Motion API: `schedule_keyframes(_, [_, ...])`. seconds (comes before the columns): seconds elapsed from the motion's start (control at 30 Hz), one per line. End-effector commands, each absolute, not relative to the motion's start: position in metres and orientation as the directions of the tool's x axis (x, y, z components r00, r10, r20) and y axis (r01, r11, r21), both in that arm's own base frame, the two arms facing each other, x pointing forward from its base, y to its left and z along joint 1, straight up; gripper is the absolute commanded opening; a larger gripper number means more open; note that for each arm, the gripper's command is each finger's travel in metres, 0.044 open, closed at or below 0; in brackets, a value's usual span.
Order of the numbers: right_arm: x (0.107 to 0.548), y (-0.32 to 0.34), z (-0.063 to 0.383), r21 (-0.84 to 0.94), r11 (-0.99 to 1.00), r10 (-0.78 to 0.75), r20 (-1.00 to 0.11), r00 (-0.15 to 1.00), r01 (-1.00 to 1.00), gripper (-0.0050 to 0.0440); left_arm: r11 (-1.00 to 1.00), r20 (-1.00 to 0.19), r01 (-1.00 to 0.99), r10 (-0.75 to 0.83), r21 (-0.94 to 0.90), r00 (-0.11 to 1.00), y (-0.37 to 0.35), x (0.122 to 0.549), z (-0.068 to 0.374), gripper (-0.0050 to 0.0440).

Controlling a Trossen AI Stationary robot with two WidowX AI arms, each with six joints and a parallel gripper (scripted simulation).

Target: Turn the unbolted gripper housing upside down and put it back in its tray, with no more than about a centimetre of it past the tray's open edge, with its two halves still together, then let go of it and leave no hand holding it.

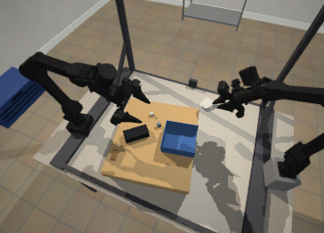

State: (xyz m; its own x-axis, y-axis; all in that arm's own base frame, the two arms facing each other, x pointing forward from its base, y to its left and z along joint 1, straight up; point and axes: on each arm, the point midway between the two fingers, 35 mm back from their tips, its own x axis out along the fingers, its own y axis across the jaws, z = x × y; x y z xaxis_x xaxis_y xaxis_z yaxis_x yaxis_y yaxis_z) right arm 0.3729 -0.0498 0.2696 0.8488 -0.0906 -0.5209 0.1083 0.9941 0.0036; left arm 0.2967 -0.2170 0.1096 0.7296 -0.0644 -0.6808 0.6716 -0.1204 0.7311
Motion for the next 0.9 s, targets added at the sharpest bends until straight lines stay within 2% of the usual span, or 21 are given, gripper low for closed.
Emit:
schedule_keyframes(0.0, [0.372, -0.05, 0.28, -0.001, 0.994, -0.096, -0.499, 0.861, 0.11, 0.0436, -0.131, -0.677, 0.666, -0.077, 0.734, 0.732, -0.222, 0.297, 0.115, 0.0118])
schedule_keyframes(0.87, [0.372, -0.05, 0.28, -0.001, 0.994, -0.096, -0.499, 0.861, 0.11, 0.0436, -0.253, -0.722, 0.691, -0.051, 0.678, 0.69, -0.228, 0.286, 0.097, 0.0118])
